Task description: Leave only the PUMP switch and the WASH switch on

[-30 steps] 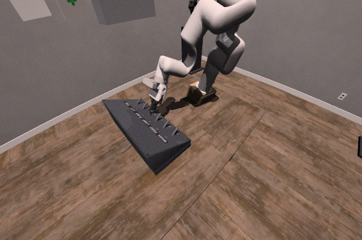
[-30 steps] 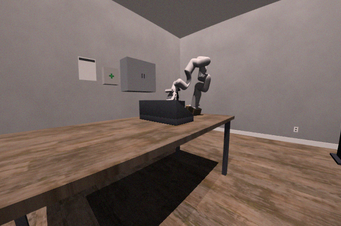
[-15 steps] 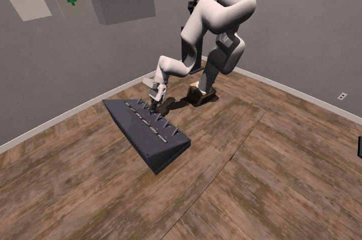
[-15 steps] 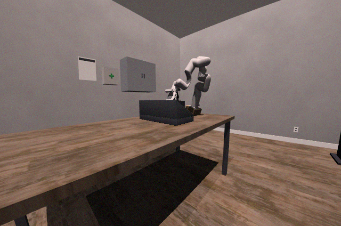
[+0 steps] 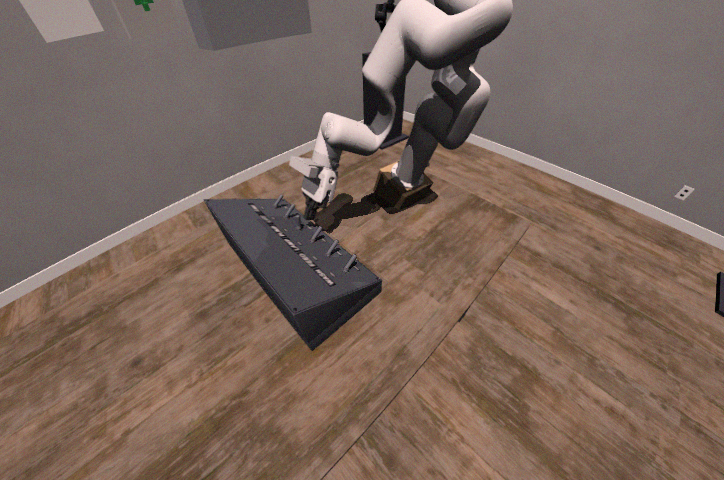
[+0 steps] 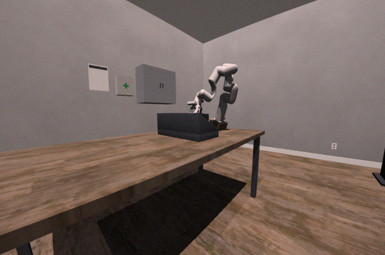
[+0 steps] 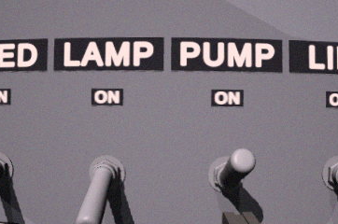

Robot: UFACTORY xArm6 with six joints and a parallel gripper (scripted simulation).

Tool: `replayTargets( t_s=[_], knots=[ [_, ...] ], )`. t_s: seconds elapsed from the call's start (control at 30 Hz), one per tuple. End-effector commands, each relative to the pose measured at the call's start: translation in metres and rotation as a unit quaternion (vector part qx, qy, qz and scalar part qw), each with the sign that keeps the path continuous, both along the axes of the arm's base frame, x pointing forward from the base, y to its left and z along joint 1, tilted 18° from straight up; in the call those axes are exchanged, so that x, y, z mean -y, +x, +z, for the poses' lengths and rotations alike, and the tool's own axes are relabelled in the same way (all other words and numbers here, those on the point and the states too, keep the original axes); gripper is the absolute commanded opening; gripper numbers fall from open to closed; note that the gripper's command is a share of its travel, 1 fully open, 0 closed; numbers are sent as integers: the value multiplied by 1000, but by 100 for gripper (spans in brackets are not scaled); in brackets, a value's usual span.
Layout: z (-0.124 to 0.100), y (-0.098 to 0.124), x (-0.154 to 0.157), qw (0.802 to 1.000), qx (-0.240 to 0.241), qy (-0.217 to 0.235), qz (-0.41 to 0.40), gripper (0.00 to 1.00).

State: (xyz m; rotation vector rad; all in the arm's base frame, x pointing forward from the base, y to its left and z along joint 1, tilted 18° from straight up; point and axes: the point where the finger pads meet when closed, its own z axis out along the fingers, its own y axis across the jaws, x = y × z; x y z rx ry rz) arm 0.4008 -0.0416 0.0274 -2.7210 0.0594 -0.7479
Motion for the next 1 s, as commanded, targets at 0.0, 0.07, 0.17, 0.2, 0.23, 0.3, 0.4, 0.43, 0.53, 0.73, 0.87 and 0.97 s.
replayTargets(
  t_s=[0.0,0.07,0.17,0.2,0.23,0.3,0.4,0.43,0.53,0.73,0.87,0.97],
  knots=[
    [2,0,1,1000,2,0,0,0],
    [6,-3,2,1000,2,0,0,0],
    [15,-8,6,1000,2,0,0,0],
    [19,-11,7,1000,2,0,0,0],
    [23,-14,9,1000,2,0,0,0],
    [28,-16,10,1000,2,0,0,0],
    [38,-23,14,1000,2,0,0,0],
    [43,-26,16,1000,2,0,0,0],
    [58,-35,21,1000,2,0,0,0],
    [83,-51,30,1000,2,0,0,0],
    [91,-56,33,1000,2,0,0,0],
    [94,-58,34,1000,2,0,0,0]
  ],
)
